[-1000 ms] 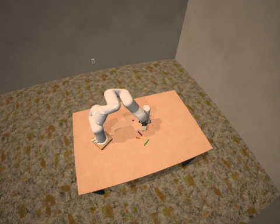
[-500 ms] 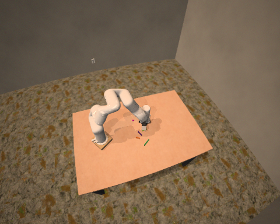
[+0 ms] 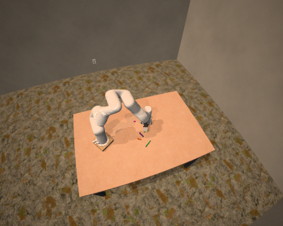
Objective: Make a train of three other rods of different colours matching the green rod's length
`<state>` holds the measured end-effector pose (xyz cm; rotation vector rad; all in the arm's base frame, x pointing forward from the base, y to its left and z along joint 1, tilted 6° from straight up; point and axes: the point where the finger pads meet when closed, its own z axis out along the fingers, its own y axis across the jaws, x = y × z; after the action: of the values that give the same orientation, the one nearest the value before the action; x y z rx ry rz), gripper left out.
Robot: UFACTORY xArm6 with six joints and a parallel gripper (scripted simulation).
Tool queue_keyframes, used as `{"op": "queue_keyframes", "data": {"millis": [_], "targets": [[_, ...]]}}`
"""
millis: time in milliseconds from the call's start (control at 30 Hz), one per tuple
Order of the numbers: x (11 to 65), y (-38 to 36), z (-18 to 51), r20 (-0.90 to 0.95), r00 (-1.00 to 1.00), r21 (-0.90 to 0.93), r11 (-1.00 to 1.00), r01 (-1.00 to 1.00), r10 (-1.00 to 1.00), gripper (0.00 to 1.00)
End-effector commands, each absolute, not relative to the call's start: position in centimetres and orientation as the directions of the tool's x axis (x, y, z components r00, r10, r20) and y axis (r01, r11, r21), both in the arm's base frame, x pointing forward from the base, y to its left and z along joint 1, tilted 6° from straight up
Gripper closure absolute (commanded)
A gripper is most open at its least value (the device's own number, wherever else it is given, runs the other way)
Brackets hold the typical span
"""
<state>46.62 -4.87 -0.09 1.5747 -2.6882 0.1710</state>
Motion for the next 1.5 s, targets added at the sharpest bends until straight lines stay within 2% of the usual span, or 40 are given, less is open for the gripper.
{"op": "queue_keyframes", "data": {"millis": [0, 1000, 1200, 1467], "targets": [[46.8, -4.9, 0.1, 0.072, -0.490, -0.087, 0.484, -0.870, -0.868, 0.96], [46.8, -4.8, 0.2, 0.072, -0.490, -0.087, 0.484, -0.870, -0.868, 0.96], [46.7, -4.7, 1.5, 0.072, -0.490, -0.087, 0.484, -0.870, -0.868, 0.96], [46.5, -4.1, 7.3, 0.072, -0.490, -0.087, 0.484, -0.870, -0.868, 0.96]]}}
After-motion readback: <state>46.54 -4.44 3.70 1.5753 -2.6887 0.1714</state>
